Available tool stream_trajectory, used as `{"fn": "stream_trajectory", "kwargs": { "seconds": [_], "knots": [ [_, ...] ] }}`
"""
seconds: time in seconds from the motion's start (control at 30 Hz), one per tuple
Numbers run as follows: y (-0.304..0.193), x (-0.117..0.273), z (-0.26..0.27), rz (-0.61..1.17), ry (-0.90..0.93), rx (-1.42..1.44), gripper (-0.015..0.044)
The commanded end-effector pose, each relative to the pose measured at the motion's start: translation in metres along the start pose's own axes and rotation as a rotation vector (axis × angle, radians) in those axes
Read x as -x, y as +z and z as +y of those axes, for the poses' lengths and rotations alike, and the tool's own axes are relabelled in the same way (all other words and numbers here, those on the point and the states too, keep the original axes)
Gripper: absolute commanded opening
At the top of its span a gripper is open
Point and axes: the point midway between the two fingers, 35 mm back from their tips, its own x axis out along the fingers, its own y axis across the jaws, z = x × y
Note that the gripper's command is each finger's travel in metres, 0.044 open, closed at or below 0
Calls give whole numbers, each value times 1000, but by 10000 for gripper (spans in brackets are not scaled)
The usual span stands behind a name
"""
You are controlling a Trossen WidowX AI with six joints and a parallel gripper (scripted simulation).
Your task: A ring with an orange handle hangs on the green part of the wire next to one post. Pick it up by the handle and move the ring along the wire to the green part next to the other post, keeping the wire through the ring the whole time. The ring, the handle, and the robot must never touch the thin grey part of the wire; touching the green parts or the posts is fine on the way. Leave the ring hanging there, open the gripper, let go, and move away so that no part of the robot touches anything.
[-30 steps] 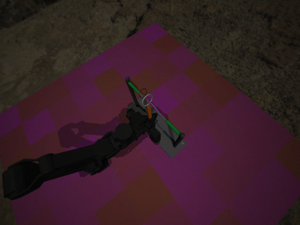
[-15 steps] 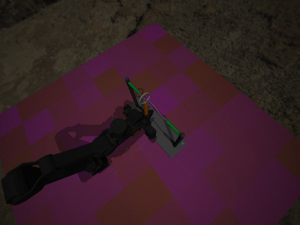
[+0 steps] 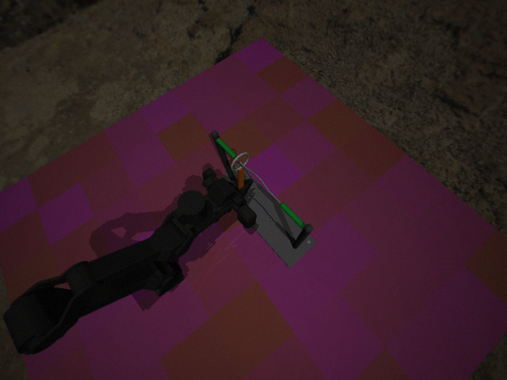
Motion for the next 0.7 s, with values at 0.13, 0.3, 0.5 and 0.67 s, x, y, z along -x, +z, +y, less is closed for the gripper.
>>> {"fn": "stream_trajectory", "kwargs": {
  "seconds": [0.13,0.3,0.5,0.67],
  "knots": [
    [1,0,11,-5,-1,-33,-150],
    [1,0,17,-6,0,-40,-150],
    [1,-1,24,-7,1,-43,-150],
    [1,-1,29,-8,2,-44,-150]
  ]
}}
